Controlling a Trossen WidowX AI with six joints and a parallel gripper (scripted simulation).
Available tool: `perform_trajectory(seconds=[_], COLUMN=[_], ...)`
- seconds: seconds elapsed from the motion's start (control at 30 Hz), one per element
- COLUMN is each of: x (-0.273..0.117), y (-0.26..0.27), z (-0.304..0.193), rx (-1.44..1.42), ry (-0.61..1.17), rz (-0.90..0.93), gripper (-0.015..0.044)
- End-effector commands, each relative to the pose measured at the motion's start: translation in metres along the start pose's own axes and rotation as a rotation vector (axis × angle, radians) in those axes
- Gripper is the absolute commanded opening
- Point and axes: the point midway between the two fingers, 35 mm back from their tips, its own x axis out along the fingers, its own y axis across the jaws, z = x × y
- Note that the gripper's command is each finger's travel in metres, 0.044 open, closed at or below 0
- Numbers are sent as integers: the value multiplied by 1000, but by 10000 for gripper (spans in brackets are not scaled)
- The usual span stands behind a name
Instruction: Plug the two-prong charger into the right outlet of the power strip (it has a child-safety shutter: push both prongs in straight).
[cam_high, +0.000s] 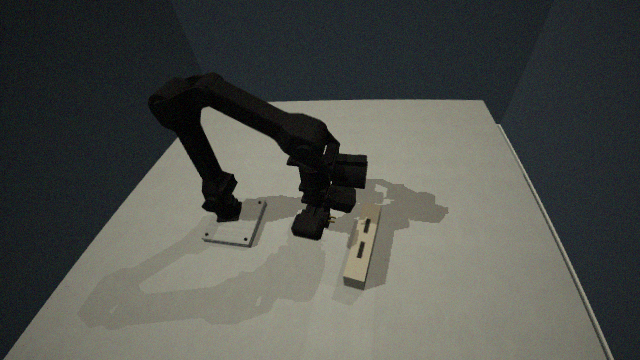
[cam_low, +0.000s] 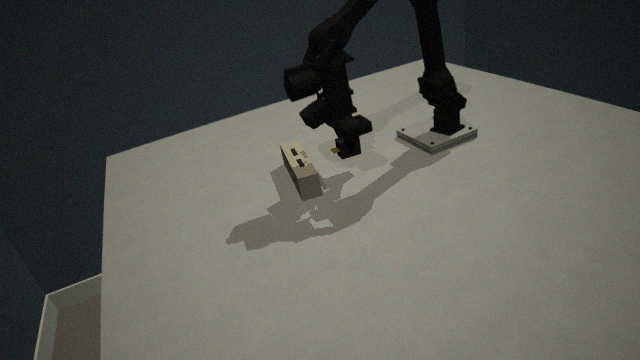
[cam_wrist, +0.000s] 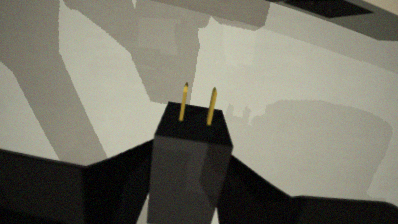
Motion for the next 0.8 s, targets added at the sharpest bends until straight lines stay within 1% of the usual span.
perform_trajectory(seconds=[0.0, 0.63, 0.77], x=[9, 30, 29], y=[-10, -50, -50], z=[-3, -6, -4], rx=[8, 53, 53], ry=[14, 11, 11], rz=[-4, -7, -7], gripper=[0, 0, 0])
